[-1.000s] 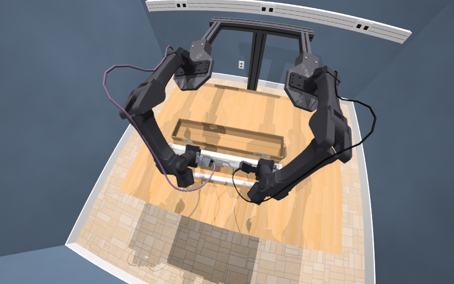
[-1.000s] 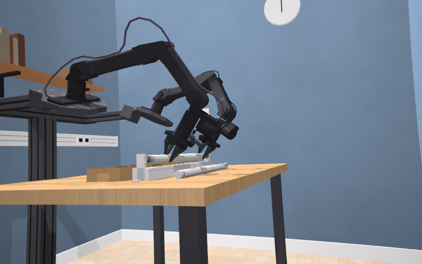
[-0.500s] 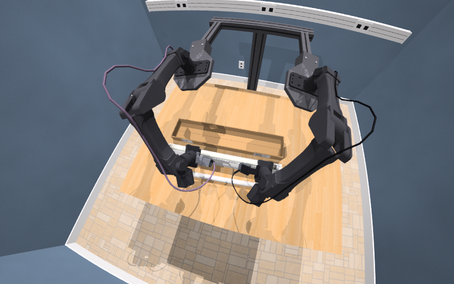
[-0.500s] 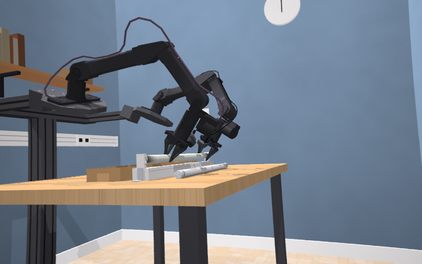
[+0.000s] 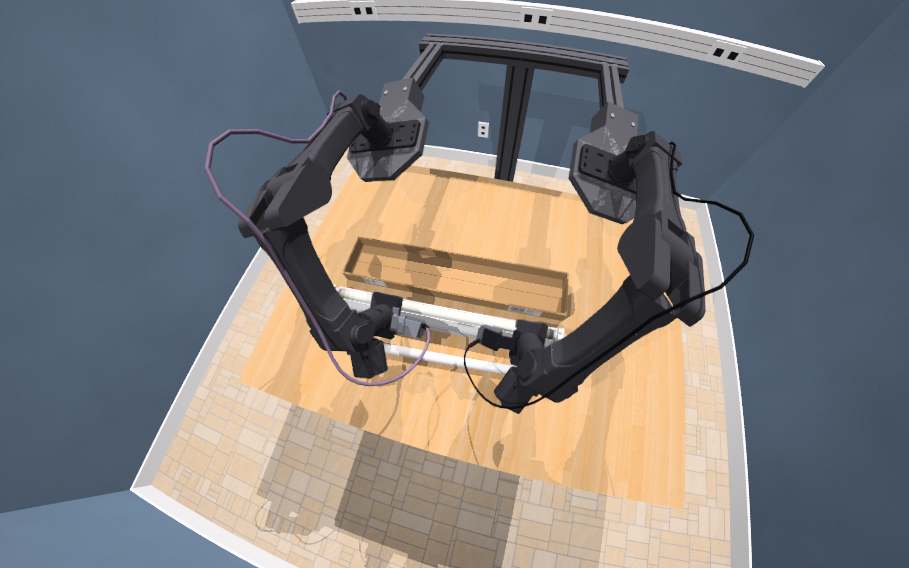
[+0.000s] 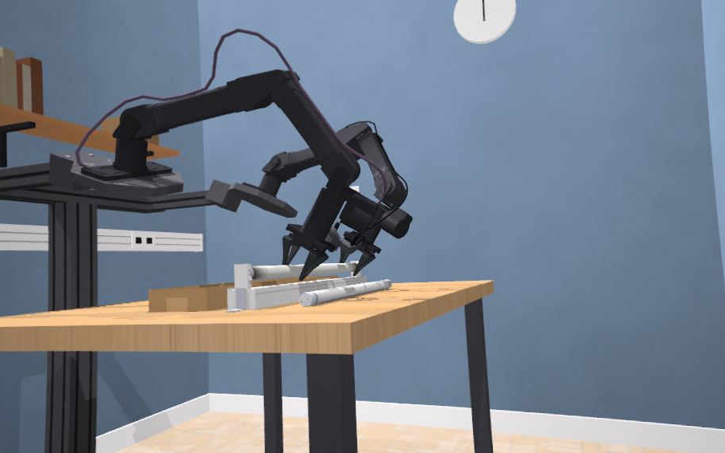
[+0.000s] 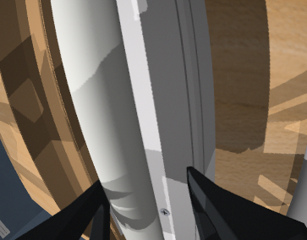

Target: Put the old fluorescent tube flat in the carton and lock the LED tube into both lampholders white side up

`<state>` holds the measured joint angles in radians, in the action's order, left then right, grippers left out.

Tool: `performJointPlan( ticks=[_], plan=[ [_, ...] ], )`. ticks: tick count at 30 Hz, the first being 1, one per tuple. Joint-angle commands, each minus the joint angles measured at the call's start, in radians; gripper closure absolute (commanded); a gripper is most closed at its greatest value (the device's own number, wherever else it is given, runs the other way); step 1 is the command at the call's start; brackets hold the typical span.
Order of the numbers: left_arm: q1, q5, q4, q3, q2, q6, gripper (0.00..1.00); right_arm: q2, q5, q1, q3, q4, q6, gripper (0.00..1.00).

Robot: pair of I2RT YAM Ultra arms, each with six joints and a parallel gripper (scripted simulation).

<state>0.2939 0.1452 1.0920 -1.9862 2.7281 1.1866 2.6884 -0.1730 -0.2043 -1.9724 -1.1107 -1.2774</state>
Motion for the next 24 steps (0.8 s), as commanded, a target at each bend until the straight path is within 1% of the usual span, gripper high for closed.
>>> performJointPlan(
  ticks=[1, 9, 10, 13, 14, 16, 17, 18, 20, 24],
  plan=[
    [0.0, -0.013, -0.021, -0.023, 0.0, 0.006, 0.51, -0.026, 0.013, -0.004, -0.03, 0.019, 0.001, 0.51],
    [0.0, -0.013, -0.021, -0.023, 0.0, 0.006, 0.51, -0.026, 0.013, -0.004, -0.03, 0.018, 0.001, 0.51],
    [0.021, -0.015, 0.053, -0.037, -0.04, -0.013, 0.51, -0.048, 0.014, -0.018, -0.041, -0.054, 0.011, 0.51],
    [0.025, -0.016, 0.097, -0.059, -0.043, -0.017, 0.51, -0.047, 0.015, -0.022, -0.064, -0.101, 0.015, 0.51],
    [0.025, -0.016, 0.062, -0.061, -0.042, -0.013, 0.51, -0.046, 0.015, -0.023, -0.067, -0.067, 0.013, 0.51],
    [0.025, -0.016, 0.062, -0.061, -0.042, -0.013, 0.51, -0.046, 0.015, -0.023, -0.067, -0.067, 0.013, 0.51],
    [0.024, -0.015, 0.117, -0.079, -0.029, -0.018, 0.51, -0.05, 0.015, -0.023, -0.087, -0.121, 0.016, 0.51],
    [0.03, -0.015, 0.131, -0.088, -0.023, -0.019, 0.51, -0.052, 0.016, -0.028, -0.096, -0.134, 0.017, 0.51],
    [0.031, -0.017, 0.155, -0.105, -0.056, -0.02, 0.51, -0.058, 0.017, -0.03, -0.116, -0.16, 0.019, 0.51],
    [0.035, -0.018, 0.204, -0.146, -0.055, -0.023, 0.51, -0.064, 0.018, -0.036, -0.16, -0.21, 0.023, 0.51]
  ],
)
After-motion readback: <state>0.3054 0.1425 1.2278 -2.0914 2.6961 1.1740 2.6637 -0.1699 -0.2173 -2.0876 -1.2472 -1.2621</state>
